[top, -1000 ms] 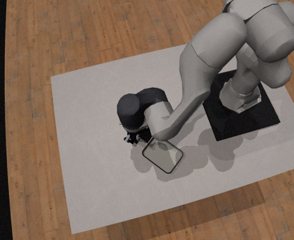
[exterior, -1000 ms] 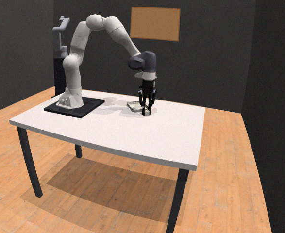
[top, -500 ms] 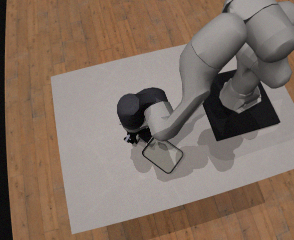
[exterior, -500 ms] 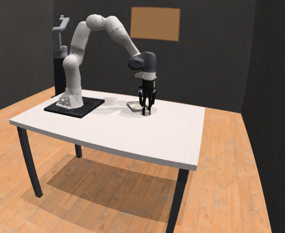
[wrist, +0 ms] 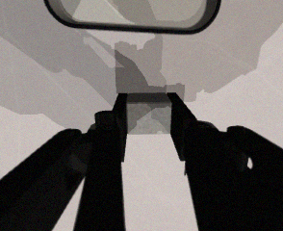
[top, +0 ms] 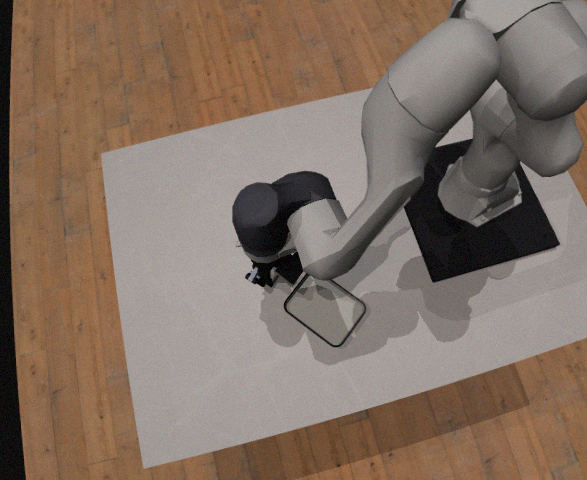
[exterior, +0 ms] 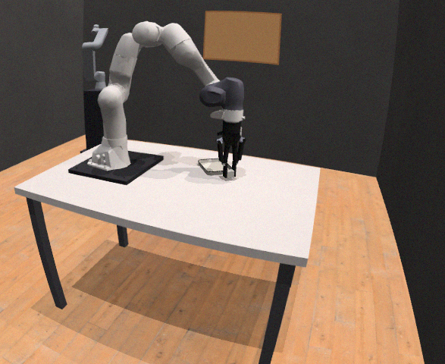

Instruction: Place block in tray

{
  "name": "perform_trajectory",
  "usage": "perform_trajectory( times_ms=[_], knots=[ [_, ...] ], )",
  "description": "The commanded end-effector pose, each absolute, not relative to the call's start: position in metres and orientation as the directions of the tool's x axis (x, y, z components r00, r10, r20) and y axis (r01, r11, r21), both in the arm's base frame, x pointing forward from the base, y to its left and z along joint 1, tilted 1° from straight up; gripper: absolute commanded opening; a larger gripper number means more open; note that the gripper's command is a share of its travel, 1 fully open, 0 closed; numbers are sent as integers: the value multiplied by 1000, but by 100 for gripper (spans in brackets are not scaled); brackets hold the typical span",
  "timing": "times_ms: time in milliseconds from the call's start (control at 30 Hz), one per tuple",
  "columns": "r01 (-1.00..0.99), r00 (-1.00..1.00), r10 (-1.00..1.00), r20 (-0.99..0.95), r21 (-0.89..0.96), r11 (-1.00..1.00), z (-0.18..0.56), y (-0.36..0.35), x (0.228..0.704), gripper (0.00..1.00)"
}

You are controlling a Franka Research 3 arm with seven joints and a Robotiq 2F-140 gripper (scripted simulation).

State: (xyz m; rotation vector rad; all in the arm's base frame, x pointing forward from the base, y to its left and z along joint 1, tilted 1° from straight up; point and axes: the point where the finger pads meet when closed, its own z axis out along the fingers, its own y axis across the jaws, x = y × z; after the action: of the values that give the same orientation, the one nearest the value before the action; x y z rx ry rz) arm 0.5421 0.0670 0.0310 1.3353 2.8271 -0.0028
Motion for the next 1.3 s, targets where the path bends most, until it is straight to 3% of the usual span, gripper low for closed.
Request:
perform_trajectory(
  times_ms=[0,1267],
  knots=[
    [772,-636,772,-11,-4,636,39,67,539,10],
    [772,-636,772,-11,-4,636,74,67,539,10]
  ],
)
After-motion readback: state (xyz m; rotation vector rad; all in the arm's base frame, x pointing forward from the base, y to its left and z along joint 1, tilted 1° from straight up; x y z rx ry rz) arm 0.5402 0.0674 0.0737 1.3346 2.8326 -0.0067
